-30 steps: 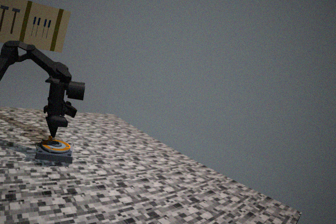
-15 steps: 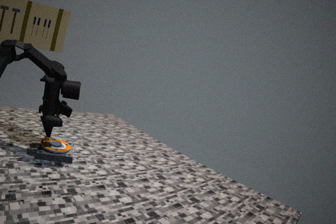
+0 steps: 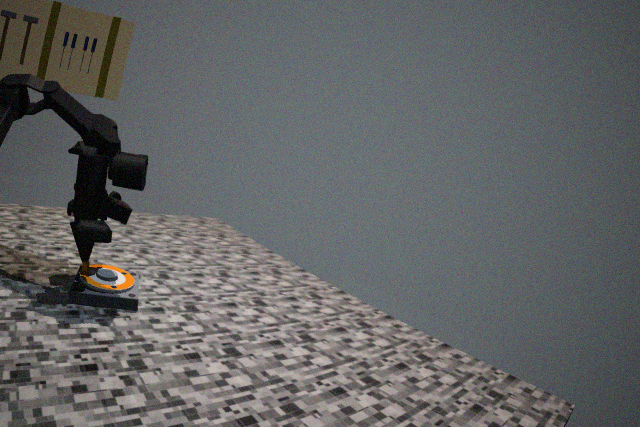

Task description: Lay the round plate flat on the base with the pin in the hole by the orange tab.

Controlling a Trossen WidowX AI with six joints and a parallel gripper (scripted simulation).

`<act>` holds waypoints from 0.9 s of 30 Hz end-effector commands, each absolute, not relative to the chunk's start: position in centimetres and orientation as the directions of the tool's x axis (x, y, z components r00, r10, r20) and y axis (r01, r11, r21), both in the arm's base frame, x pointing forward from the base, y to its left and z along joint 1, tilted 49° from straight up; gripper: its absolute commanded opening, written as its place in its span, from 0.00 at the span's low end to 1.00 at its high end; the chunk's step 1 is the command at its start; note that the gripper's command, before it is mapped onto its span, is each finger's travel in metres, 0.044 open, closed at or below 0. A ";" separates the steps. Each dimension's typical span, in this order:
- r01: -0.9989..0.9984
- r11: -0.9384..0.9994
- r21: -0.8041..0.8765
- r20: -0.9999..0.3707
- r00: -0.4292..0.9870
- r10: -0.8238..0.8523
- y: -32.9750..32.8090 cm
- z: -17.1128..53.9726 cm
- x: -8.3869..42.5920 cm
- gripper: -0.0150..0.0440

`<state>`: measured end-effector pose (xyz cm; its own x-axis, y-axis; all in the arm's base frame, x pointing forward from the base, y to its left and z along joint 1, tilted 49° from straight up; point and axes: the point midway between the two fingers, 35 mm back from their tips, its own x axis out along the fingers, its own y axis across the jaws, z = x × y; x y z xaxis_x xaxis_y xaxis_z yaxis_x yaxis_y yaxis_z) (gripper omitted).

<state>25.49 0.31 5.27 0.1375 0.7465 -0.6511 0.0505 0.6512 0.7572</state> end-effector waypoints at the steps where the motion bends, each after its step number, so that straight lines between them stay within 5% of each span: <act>1: 0.051 0.654 0.755 -0.654 0.135 0.745 0.1 4.9 25.1 0.25; 27: 0.059 0.652 0.756 -0.653 0.135 0.745 -2.9 6.8 24.1 0.25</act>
<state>24.15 -3.04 6.87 0.1365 0.7446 -0.6534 0.0544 0.6530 0.7554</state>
